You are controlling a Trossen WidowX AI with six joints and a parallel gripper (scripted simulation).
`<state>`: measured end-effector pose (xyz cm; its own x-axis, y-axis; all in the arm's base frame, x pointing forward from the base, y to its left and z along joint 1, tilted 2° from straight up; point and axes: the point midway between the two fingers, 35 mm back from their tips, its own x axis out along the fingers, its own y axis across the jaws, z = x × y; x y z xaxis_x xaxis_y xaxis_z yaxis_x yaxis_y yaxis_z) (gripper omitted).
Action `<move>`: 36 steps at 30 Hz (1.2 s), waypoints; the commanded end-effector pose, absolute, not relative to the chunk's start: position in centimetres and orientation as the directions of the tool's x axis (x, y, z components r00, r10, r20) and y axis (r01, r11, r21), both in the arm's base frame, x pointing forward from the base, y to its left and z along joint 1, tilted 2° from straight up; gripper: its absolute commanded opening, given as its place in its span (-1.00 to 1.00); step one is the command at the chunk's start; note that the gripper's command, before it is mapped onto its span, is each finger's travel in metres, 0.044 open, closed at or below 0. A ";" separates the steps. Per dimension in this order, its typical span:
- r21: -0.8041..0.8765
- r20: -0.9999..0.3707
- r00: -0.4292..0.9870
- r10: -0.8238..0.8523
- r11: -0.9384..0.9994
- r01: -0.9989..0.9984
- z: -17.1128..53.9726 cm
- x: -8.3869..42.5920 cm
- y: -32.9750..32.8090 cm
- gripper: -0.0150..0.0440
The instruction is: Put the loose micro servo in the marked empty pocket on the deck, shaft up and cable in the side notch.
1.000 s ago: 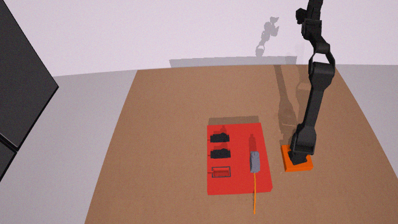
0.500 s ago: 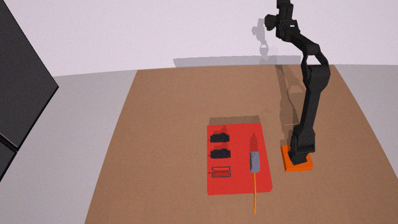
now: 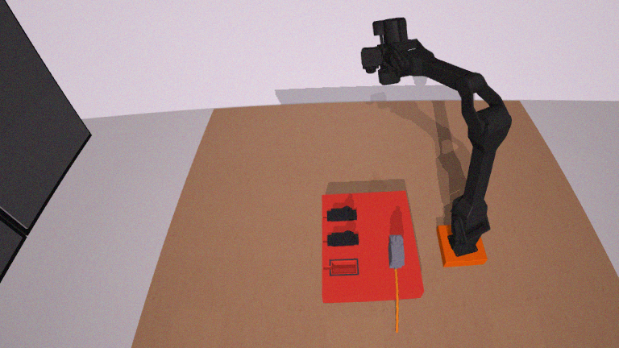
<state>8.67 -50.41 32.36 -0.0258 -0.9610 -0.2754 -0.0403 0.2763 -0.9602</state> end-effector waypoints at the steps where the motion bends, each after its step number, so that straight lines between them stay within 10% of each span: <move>1: -0.936 -0.352 0.090 -0.932 0.348 -0.060 30.8 13.9 -47.7 1.00; 19: -0.726 -0.687 0.405 -0.603 0.583 -0.364 23.1 29.1 -30.3 1.00; 36: -0.399 -0.917 0.341 -0.210 0.524 -0.752 17.5 30.2 -10.6 1.00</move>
<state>31.11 -14.20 18.34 0.3774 -0.2790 -0.8830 -0.6875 0.5545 -0.4690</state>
